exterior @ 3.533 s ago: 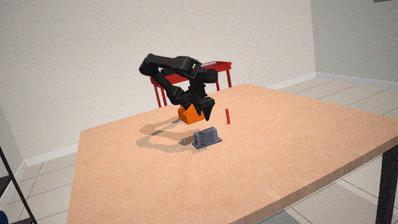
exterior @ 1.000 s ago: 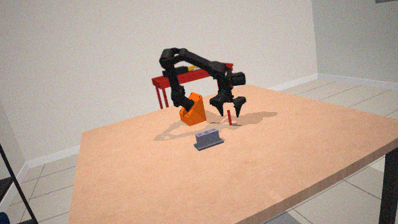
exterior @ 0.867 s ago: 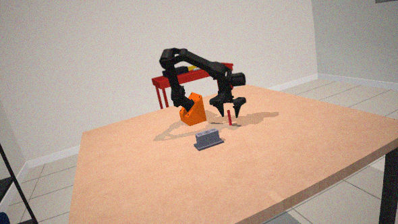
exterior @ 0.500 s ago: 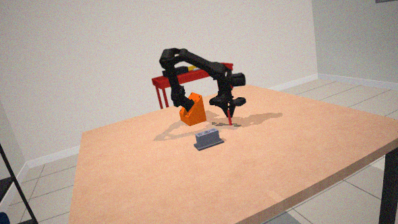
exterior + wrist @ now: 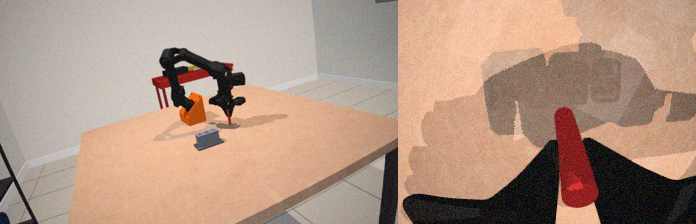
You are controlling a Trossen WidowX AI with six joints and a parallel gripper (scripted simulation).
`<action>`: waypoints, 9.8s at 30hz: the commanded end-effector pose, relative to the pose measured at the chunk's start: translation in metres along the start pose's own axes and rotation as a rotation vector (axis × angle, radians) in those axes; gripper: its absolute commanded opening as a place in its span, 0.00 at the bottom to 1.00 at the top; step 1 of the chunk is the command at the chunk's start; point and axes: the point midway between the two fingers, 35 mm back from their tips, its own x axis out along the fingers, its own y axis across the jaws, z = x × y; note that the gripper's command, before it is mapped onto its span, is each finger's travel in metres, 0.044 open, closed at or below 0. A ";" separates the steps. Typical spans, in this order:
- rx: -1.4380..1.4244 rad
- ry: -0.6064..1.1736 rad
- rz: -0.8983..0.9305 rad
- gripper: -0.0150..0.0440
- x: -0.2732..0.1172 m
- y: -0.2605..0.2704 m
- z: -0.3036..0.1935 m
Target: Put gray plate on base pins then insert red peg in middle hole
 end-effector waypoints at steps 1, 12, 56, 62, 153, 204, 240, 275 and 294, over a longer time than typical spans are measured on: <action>0.006 0.004 0.008 0.25 -0.011 0.004 0.000; 0.006 0.006 0.009 0.25 -0.045 0.007 -0.001; -0.004 0.020 0.021 0.25 -0.075 0.031 0.085; -0.003 0.020 0.022 0.25 -0.075 0.032 0.103; 0.010 -0.002 0.010 0.25 -0.071 0.021 0.216; 0.016 -0.002 0.012 0.25 -0.054 0.020 0.218; 0.016 -0.003 0.012 0.25 -0.052 0.018 0.218; 0.011 -0.006 0.007 0.51 -0.057 0.019 0.218; 0.009 -0.006 0.006 0.51 -0.068 0.017 0.212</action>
